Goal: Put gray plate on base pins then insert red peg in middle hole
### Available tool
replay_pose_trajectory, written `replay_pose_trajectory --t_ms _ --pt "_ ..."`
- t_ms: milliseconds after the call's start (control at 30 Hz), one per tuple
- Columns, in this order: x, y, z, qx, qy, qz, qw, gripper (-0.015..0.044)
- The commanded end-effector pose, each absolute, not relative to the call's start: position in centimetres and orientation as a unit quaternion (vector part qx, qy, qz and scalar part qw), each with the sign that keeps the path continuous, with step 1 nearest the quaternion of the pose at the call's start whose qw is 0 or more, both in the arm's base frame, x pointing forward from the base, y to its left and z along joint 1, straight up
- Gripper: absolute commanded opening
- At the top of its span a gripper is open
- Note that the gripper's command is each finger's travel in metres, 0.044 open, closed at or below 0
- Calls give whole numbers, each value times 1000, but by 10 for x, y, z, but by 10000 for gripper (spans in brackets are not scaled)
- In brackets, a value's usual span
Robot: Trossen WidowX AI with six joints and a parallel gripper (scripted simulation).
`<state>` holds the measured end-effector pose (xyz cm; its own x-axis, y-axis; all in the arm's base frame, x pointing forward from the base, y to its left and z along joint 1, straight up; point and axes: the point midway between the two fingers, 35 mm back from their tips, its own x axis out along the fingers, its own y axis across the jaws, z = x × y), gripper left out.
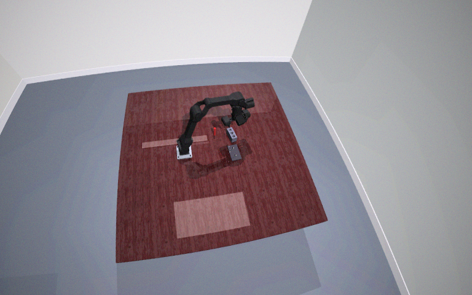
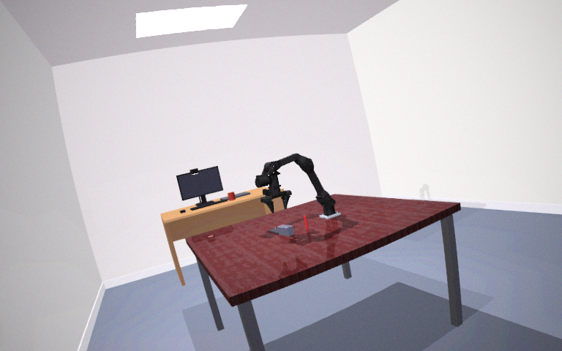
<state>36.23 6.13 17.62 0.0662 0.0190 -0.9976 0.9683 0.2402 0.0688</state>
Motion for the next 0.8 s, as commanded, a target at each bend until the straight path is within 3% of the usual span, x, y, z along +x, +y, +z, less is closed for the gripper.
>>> replay_pose_trajectory --t_ms 0,167,367,767 --pt "355 62 178 461 536 -440 553 440" --pt "356 62 172 461 536 -440 553 440" --pt "358 63 115 461 536 -440 553 440" --pt "356 64 98 461 536 -440 553 440"
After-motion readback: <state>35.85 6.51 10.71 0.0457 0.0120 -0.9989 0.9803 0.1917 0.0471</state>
